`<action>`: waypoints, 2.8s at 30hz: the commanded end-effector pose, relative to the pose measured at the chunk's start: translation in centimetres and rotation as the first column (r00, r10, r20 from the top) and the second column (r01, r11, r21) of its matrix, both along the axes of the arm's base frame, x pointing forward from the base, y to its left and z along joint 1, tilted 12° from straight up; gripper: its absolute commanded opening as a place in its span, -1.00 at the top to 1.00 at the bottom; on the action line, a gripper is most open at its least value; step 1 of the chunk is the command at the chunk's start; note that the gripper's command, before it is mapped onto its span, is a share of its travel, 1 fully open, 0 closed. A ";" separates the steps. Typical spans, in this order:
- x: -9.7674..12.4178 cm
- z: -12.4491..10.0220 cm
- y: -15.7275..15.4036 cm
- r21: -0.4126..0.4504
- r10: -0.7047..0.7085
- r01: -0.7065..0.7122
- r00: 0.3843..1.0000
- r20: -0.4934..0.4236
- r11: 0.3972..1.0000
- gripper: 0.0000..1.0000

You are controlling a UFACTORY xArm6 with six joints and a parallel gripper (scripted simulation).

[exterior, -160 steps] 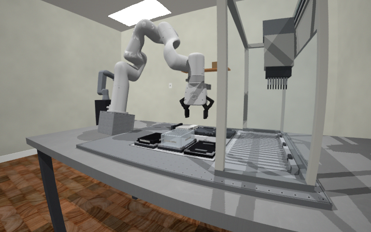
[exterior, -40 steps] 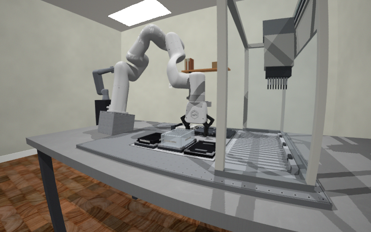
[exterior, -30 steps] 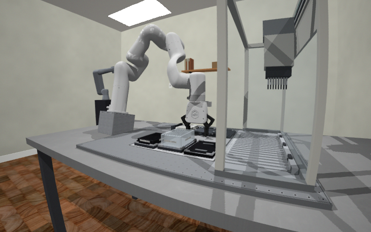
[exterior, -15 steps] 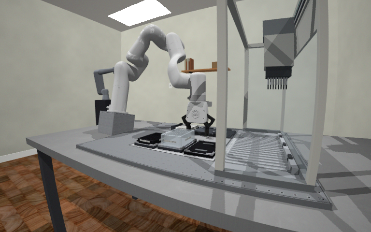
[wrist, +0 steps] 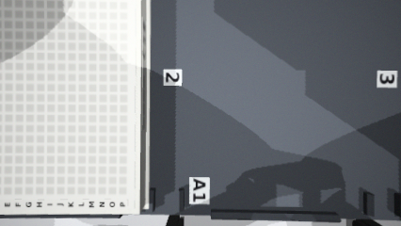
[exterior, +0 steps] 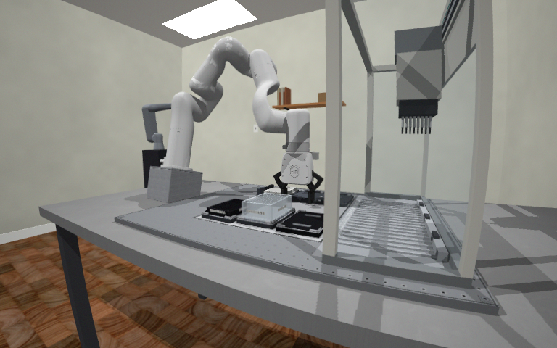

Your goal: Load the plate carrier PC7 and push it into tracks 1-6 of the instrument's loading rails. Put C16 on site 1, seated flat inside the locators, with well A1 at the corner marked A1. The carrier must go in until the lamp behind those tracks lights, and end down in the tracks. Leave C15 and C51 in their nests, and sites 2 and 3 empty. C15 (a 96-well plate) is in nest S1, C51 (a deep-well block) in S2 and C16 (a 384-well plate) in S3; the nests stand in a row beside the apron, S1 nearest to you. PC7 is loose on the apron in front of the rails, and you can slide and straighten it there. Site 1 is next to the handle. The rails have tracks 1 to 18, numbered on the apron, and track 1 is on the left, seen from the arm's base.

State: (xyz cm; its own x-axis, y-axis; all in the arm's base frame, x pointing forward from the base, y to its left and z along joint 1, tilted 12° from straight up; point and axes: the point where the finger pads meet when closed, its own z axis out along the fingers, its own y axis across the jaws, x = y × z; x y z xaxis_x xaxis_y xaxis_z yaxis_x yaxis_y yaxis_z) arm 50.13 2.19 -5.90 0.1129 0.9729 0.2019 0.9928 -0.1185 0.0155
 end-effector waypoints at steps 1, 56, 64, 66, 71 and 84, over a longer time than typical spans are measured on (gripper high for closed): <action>0.2 0.2 0.2 0.000 0.000 0.000 1.000 0.004 1.000 -1.00; 0.2 0.1 -0.2 0.000 0.000 0.000 1.000 0.004 1.000 -1.00; 0.1 0.9 -0.3 0.000 0.000 0.000 1.000 0.004 1.000 -1.00; 0.1 0.9 -0.3 0.000 0.000 0.000 1.000 0.004 1.000 -1.00; 0.1 1.8 -0.5 0.000 0.000 0.000 1.000 0.004 1.000 -1.00; 0.0 3.6 -0.9 0.000 0.000 0.000 1.000 0.004 1.000 -1.00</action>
State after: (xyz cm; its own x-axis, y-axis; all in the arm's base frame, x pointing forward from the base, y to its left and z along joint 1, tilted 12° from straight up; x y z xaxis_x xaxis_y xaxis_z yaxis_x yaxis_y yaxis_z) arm 50.03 1.42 -2.85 0.1128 0.9729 0.2020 0.9928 -0.1186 0.0166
